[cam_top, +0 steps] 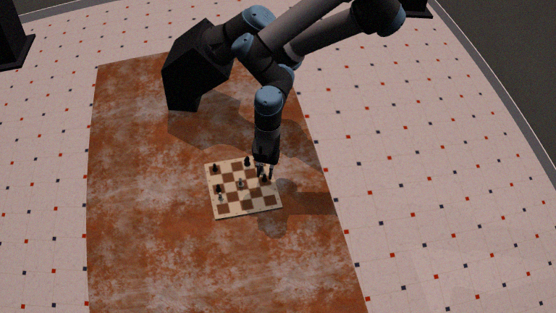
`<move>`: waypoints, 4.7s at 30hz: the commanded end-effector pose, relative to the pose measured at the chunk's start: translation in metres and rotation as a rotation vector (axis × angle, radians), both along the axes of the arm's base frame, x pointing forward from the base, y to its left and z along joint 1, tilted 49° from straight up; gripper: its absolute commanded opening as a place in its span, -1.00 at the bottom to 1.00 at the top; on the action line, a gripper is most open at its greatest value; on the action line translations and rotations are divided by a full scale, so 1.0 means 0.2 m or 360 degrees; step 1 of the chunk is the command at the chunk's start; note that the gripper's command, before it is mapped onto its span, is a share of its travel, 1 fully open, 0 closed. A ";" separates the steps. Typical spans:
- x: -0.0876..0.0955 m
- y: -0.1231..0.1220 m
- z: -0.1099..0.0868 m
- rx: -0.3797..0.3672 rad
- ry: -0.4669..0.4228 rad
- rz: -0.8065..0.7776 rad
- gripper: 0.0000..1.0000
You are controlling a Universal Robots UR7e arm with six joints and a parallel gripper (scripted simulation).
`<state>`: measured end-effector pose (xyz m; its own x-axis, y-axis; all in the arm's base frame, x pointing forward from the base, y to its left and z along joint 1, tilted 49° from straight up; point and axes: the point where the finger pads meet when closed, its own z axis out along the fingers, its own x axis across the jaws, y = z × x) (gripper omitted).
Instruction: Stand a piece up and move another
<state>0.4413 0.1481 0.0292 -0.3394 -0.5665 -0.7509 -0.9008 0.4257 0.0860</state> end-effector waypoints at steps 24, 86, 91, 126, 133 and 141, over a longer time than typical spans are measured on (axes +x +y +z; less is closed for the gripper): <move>0.03 0.06 -0.05 -0.0002 -0.0002 -0.0003 0.36; 0.02 0.05 -0.05 -0.0002 -0.0002 -0.0003 -1.00; 0.02 0.04 -0.04 -0.0002 -0.0002 -0.0003 -1.00; -0.10 -0.26 0.24 -0.0002 -0.0002 -0.0003 -1.00; -0.11 -0.28 0.26 -0.0002 -0.0002 -0.0003 -1.00; -0.11 -0.30 0.27 -0.0002 -0.0002 -0.0003 -1.00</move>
